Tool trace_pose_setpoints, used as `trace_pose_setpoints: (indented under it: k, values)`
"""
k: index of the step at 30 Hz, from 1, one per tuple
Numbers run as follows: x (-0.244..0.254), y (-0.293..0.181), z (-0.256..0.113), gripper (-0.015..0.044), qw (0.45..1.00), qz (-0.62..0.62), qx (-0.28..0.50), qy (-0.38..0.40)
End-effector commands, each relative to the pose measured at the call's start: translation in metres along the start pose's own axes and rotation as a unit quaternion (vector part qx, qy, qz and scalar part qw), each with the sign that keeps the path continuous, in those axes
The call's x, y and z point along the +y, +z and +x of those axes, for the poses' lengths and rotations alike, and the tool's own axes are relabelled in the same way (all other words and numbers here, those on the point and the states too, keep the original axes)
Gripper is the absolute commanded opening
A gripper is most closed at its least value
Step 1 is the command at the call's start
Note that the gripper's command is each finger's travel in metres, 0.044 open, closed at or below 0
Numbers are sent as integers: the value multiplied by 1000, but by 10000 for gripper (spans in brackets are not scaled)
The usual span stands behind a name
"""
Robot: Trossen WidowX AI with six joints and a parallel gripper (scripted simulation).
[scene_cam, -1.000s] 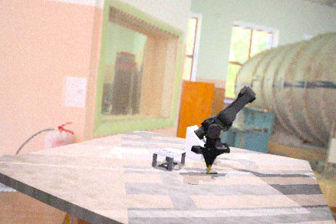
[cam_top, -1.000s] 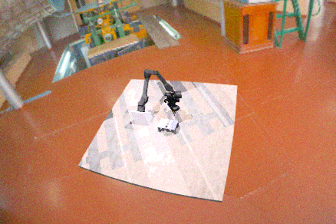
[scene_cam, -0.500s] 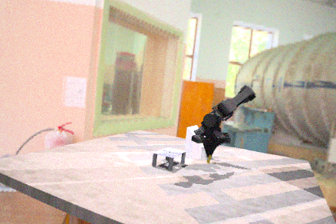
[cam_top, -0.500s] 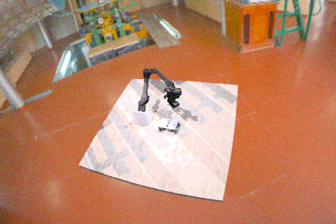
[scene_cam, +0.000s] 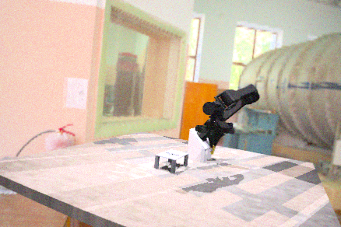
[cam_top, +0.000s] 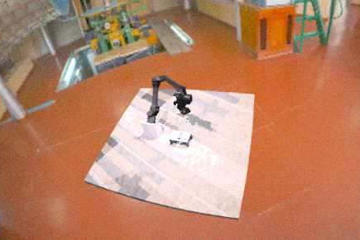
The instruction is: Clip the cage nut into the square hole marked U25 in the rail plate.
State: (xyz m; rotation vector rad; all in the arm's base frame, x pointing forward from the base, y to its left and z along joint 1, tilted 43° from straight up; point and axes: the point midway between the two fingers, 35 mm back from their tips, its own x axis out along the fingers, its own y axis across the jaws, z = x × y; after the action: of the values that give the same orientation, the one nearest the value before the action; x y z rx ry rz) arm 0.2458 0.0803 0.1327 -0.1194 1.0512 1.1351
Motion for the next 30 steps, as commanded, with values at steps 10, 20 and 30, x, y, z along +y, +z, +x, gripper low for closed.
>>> trace_pose_setpoints:
  k: [10,20,30]
  values:
    - [-48,-26,-6,29,989,146,3,-8]
    - [-92,-64,-6,29,953,302,3,-9]
    - [-121,-104,-5,29,904,427,0,-4]
